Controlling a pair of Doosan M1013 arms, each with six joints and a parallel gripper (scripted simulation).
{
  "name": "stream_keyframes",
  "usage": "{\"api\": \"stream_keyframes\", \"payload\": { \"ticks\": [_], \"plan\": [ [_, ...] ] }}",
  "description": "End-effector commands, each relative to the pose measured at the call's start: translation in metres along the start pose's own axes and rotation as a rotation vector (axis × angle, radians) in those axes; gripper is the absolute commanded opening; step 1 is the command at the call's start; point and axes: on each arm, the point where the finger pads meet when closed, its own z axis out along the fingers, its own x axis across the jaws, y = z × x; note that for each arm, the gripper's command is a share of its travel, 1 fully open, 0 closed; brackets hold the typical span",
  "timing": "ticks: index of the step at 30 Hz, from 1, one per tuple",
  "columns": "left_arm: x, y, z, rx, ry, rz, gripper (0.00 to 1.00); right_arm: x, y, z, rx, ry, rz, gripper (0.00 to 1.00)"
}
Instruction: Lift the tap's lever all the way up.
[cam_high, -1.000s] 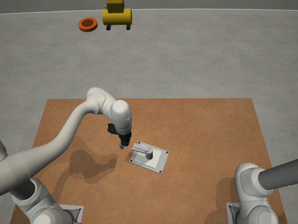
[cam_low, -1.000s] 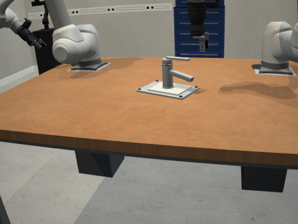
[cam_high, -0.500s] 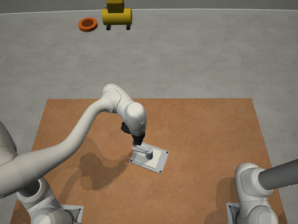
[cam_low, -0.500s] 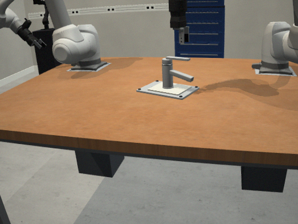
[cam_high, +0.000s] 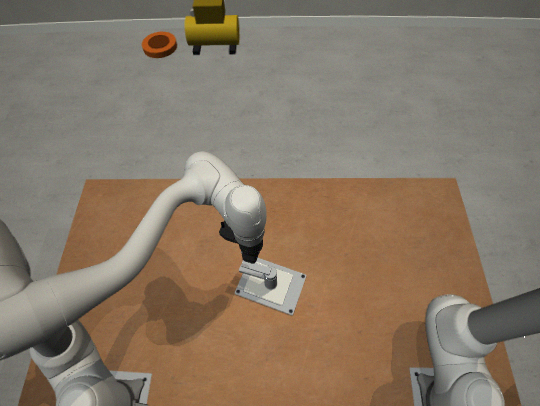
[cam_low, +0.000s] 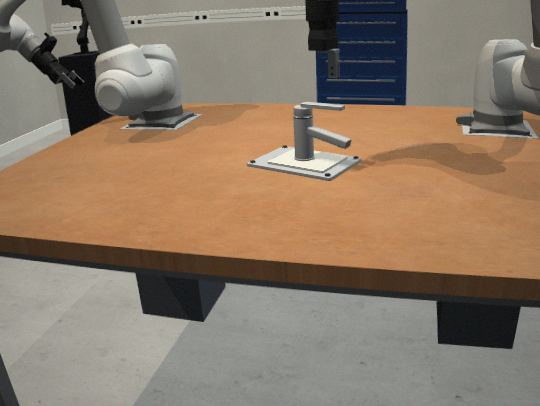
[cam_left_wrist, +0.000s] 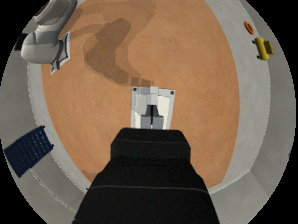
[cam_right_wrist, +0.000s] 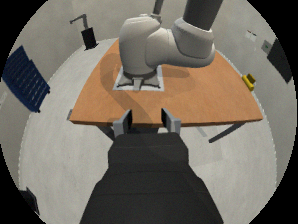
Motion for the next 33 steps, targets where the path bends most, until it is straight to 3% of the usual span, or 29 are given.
{"api": "stream_keyframes", "payload": {
  "ticks": [1,25,26,33],
  "plan": [
    [0.0003,0.0001,-0.0008,0.000,0.001,0.000,0.00,0.0001,-0.0001,-0.0005,-0.001,0.000,0.000,1.00],
    [0.0003,0.0001,-0.0008,0.000,0.001,0.000,0.00,0.0001,-0.0001,-0.0005,-0.001,0.000,0.000,1.00],
    [0.0003,0.0001,-0.0008,0.000,0.001,0.000,1.00,0.0001,-0.0001,-0.0005,-0.001,0.000,0.000,1.00],
    [0.0003,0.0001,-0.0008,0.000,0.001,0.000,1.00,0.0001,-0.0001,-0.0005,-0.001,0.000,0.000,1.00]
  ]
}}
